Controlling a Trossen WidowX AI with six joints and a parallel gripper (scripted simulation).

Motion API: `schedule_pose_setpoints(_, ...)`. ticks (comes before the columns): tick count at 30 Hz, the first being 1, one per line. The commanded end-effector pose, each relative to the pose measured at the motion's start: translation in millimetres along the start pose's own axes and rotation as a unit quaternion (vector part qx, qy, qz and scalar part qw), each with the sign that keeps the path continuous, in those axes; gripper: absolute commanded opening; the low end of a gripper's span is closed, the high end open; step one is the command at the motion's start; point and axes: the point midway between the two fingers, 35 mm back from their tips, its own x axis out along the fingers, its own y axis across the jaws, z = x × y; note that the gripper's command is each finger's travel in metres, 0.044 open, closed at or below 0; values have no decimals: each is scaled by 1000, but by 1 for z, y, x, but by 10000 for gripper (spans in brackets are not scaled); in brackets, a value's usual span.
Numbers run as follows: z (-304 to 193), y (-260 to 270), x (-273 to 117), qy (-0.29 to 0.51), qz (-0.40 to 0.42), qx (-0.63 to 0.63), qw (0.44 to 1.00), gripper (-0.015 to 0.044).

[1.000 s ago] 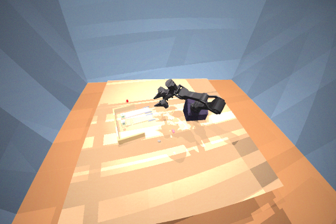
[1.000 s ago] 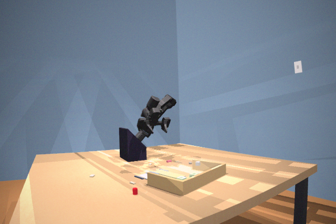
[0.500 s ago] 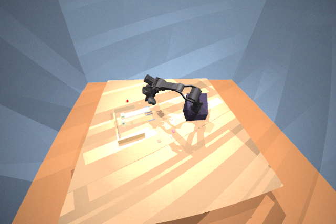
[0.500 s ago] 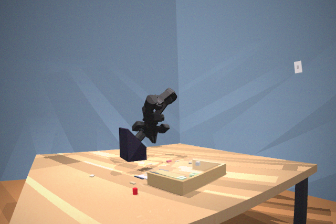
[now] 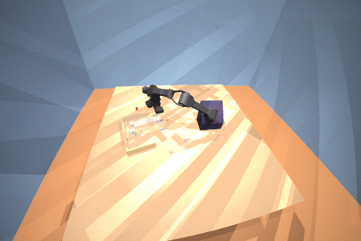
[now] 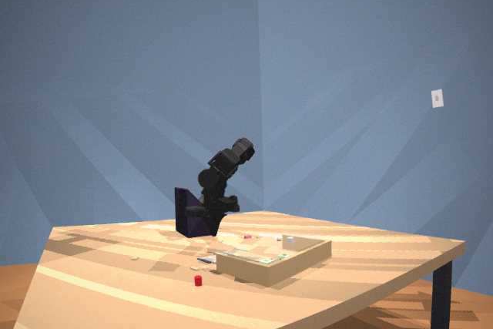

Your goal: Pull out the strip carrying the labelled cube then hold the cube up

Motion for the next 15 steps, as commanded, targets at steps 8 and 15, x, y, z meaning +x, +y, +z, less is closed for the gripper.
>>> schedule_pose_setpoints(8, -1, -2, 10, 13, 7, -10, 1000, 0)
schedule_pose_setpoints(15, -1, -2, 22, 13, 6, -10, 1000, 0)
